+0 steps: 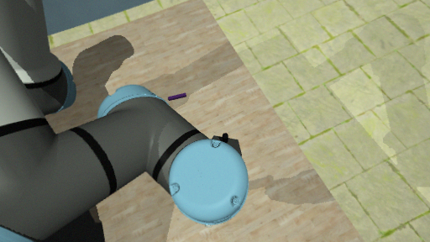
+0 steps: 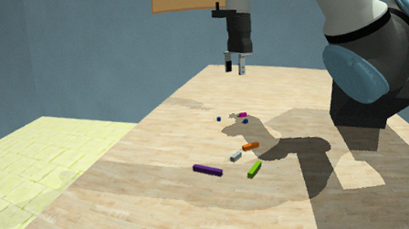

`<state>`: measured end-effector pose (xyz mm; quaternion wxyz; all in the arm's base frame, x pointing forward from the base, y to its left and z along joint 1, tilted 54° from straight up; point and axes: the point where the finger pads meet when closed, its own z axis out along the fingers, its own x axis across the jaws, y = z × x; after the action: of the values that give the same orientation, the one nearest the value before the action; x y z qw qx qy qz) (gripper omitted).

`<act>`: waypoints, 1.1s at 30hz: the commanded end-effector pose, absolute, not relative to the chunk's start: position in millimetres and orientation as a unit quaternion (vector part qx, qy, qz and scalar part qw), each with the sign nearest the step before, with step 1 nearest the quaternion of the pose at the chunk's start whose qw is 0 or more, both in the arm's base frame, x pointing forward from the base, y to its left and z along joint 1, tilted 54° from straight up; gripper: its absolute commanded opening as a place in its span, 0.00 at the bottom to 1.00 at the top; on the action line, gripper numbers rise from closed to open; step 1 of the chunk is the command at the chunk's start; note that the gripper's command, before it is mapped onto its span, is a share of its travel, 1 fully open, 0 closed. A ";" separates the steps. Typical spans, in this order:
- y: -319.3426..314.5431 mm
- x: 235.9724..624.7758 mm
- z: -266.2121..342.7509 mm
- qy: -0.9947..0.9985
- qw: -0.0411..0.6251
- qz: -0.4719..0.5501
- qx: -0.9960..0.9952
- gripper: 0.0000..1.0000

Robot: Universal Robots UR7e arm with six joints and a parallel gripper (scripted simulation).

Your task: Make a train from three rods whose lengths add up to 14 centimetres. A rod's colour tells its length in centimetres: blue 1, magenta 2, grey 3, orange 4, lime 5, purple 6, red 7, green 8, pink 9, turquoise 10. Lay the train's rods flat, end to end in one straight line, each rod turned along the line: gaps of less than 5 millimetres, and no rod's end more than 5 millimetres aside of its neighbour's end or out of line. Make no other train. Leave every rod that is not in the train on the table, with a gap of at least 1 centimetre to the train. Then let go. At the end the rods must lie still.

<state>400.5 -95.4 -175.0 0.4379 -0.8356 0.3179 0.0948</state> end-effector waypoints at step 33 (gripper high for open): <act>-43.2 453.9 -198.3 0.033 0.453 -0.050 -0.890 1.00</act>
<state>452.7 -43.4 -198.0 0.4534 -0.8893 0.0387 -0.0461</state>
